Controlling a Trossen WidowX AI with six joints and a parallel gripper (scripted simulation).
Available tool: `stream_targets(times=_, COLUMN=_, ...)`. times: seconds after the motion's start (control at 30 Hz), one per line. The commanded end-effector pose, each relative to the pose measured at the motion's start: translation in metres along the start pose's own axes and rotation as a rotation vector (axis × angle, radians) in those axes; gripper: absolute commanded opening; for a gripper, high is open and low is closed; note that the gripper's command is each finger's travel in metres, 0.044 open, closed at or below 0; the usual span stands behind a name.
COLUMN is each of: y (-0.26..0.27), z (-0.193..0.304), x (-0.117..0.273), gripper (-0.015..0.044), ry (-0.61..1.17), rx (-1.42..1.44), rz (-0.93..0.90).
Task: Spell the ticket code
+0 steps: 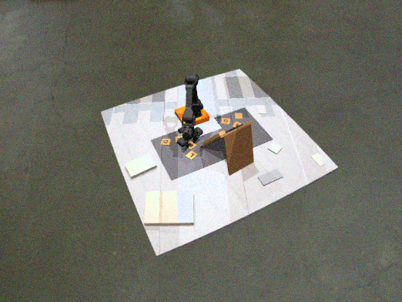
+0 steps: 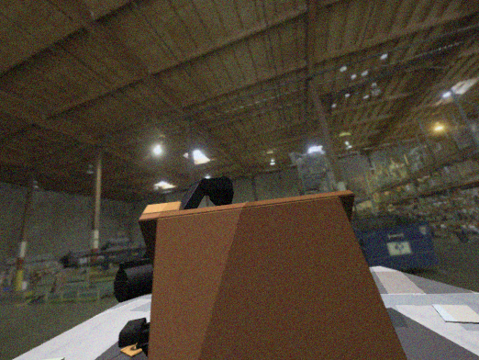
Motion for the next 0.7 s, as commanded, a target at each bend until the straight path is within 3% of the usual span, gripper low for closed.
stream_targets(times=0.0, y=0.0001, z=0.0001, x=0.0031, gripper=0.0024, ry=0.001, rx=-0.004, rz=-0.005)
stream_targets(times=0.03, y=-0.0001, z=0.0, x=0.0035, gripper=0.0, ry=0.001, rx=-0.004, rz=-0.005)
stream_targets(times=0.67, y=-0.0034, z=-0.0015, x=0.0113, gripper=0.0, ry=0.001, rx=-0.004, rz=-0.004)
Point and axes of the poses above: the point midway between the two fingers, 35 mm back from their tips, its own x axis back along the fingers, its own y axis across the jaws, z = x × y, the point moved 3 cm from there along x, back along the fingers, and after that the axes turned 8 degrees about -x, right-handed, at the moved point
